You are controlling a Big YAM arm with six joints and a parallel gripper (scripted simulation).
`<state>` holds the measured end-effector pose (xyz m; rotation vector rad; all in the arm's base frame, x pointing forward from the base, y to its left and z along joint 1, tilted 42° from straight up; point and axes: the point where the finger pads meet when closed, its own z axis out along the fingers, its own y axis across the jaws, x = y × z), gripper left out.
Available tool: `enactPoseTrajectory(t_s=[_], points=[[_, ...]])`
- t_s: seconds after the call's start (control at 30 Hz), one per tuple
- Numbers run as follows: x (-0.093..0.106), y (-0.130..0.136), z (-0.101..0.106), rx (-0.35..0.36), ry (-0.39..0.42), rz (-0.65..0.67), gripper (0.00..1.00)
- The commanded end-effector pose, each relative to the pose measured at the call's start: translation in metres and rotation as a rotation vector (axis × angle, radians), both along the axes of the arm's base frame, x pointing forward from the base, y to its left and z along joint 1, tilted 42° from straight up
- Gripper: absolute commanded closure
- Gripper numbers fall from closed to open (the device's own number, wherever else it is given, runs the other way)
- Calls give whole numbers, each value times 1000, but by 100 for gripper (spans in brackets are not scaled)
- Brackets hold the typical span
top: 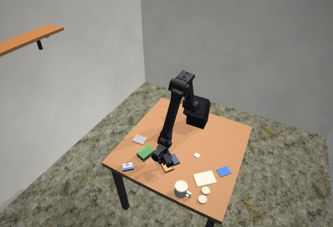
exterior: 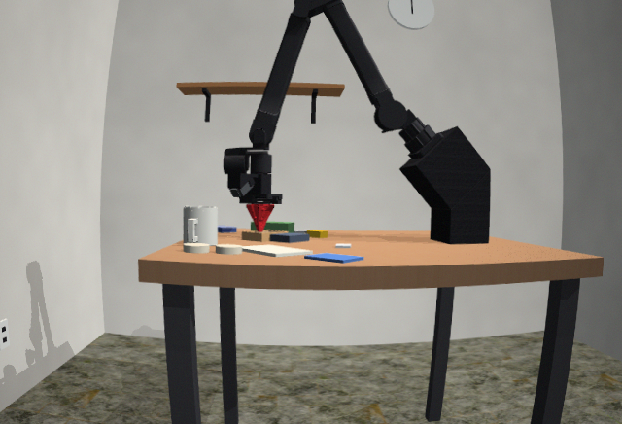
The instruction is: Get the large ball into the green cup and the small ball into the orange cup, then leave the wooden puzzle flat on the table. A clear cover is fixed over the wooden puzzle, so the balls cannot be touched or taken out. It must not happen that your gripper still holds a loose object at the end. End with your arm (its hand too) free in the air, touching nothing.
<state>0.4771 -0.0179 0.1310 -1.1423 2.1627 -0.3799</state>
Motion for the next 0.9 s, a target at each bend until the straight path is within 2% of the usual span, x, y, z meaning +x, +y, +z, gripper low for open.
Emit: enactPoseTrajectory(t_s=[0.0,0.43,0.87], points=[[15,5,13,2,-40,6,100],[15,-9,13,-5,-16,-1,100],[26,-20,23,-6,-18,-2,100]])
